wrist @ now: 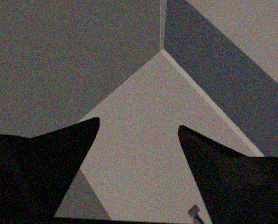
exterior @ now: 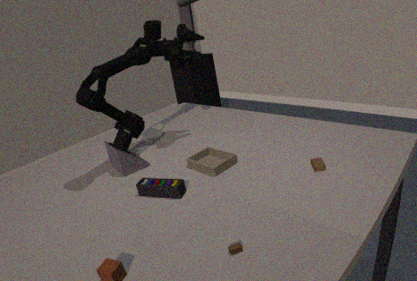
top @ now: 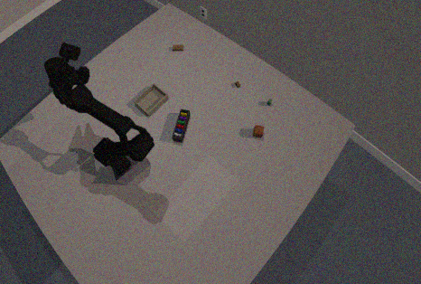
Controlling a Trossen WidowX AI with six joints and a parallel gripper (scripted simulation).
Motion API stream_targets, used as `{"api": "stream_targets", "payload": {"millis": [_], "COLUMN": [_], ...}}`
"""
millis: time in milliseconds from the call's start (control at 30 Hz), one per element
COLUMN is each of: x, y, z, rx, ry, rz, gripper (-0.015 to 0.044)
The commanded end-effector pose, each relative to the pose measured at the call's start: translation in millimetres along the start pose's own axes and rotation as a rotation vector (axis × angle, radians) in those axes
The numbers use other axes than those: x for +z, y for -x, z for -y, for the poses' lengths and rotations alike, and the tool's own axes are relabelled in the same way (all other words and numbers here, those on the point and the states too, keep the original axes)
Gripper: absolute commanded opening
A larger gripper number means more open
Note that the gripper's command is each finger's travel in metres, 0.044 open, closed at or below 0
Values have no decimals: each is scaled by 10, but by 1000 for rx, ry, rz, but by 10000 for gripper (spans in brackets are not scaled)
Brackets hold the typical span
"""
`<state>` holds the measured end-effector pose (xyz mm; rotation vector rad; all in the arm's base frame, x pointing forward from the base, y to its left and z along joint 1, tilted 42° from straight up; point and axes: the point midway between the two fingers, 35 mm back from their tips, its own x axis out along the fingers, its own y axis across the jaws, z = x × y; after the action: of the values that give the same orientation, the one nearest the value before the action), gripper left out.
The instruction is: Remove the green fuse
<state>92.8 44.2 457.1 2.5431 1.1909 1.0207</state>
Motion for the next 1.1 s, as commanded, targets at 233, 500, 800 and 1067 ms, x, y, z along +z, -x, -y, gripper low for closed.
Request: {"api": "stream_targets", "payload": {"millis": [233, 500, 800, 1067], "x": [49, 610, 1195, 1696], "y": [-401, -798, -970, -1031], "z": [588, 958, 1037, 854], "rx": [-131, -446, -787, -1011], "ry": [930, 1703, 2126, 2301], "rz": [125, 230, 228, 295], "gripper": [190, 74, 74, 74]}}
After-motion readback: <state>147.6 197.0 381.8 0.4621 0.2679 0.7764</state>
